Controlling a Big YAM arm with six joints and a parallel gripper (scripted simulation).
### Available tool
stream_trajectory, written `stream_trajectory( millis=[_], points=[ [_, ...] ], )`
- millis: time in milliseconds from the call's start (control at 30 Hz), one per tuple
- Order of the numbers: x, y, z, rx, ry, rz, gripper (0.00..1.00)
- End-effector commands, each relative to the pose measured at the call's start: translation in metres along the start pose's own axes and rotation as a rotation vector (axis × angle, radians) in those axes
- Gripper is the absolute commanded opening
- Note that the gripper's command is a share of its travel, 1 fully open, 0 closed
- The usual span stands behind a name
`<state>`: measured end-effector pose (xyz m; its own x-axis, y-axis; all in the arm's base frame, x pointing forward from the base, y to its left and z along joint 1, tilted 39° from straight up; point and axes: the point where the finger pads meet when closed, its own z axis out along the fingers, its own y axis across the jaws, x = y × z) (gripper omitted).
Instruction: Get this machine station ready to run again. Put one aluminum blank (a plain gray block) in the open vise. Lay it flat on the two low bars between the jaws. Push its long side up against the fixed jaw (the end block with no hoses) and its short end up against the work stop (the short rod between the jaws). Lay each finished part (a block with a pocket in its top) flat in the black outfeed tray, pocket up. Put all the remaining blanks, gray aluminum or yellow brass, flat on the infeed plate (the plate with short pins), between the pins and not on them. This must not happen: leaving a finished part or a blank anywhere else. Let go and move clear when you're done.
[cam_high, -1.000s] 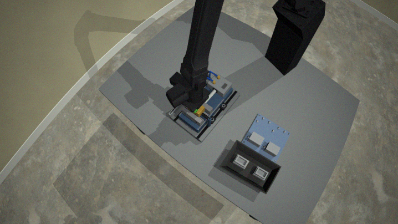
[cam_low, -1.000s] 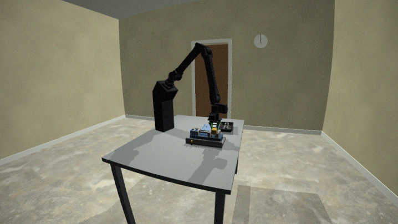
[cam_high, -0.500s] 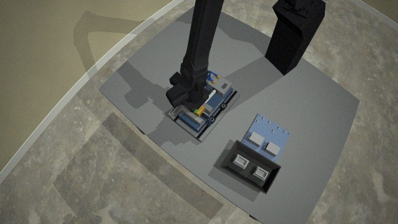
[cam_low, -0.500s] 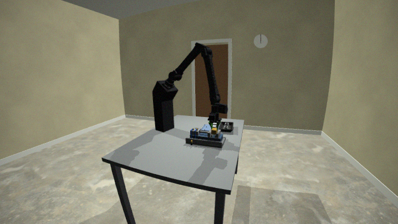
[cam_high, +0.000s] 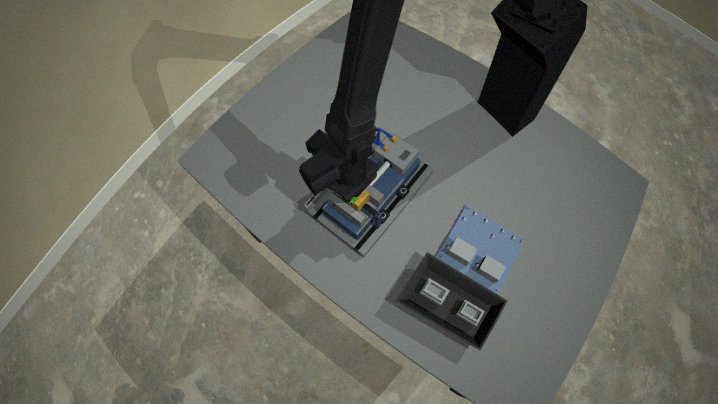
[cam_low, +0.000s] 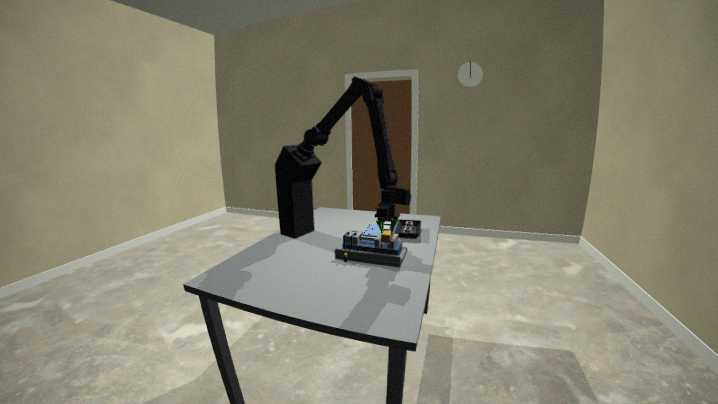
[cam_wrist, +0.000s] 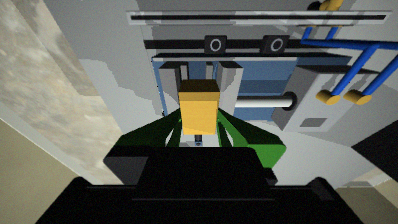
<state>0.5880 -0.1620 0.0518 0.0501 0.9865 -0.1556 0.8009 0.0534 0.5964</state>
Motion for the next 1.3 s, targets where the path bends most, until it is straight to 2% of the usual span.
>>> stream_trajectory(
  millis=[0,1067,1267],
  points=[
    [0.001,0.012,-0.005,-0.022,-0.001,-0.011,0.00],
    [0.000,0.006,-0.052,-0.013,-0.002,-0.006,0.00],
    [-0.002,0.012,-0.057,-0.024,-0.005,-0.006,0.00]
  ],
)
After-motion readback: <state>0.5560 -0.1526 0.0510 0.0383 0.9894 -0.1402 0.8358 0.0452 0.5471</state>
